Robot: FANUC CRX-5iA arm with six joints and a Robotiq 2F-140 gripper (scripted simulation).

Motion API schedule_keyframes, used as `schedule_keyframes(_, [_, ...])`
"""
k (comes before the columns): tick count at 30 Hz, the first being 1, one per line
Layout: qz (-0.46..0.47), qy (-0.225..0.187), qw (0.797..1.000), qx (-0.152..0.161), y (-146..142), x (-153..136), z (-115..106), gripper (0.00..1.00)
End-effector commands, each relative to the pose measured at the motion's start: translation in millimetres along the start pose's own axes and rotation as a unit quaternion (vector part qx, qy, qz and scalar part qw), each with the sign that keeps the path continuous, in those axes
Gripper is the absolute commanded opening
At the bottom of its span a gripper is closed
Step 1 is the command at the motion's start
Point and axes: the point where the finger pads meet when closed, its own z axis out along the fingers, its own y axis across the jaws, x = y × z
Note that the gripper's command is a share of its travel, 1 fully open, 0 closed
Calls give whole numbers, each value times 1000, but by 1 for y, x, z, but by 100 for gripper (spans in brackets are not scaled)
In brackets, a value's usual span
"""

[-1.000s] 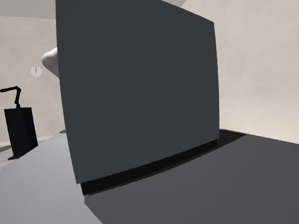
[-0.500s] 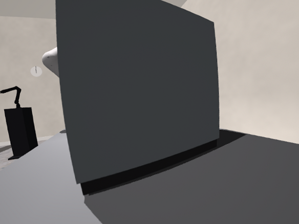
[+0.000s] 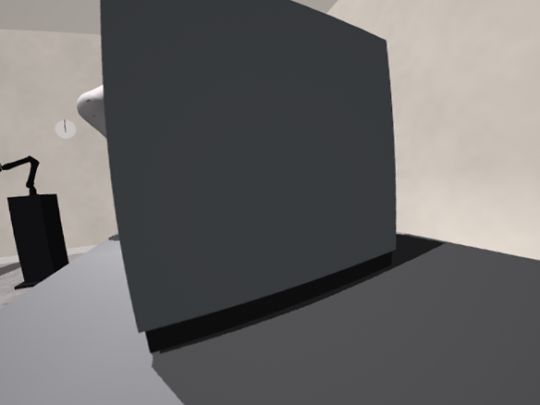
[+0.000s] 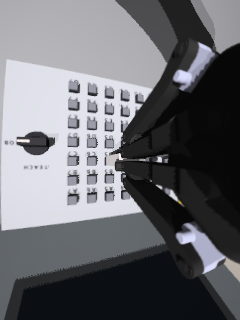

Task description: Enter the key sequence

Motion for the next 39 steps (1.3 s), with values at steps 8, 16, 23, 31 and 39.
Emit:
schedule_keyframes(8, [0,0,1000,1,0,0,-2,0])
schedule_keyframes(16, [0,0,1000,1,23,-24,-2,0])
schedule_keyframes(23, [0,0,1000,1,33,-34,-2,0])
schedule_keyframes(31, [0,0,1000,1,34,-34,1,0])
schedule_keyframes(39, [0,0,1000,1,34,-34,10,0])
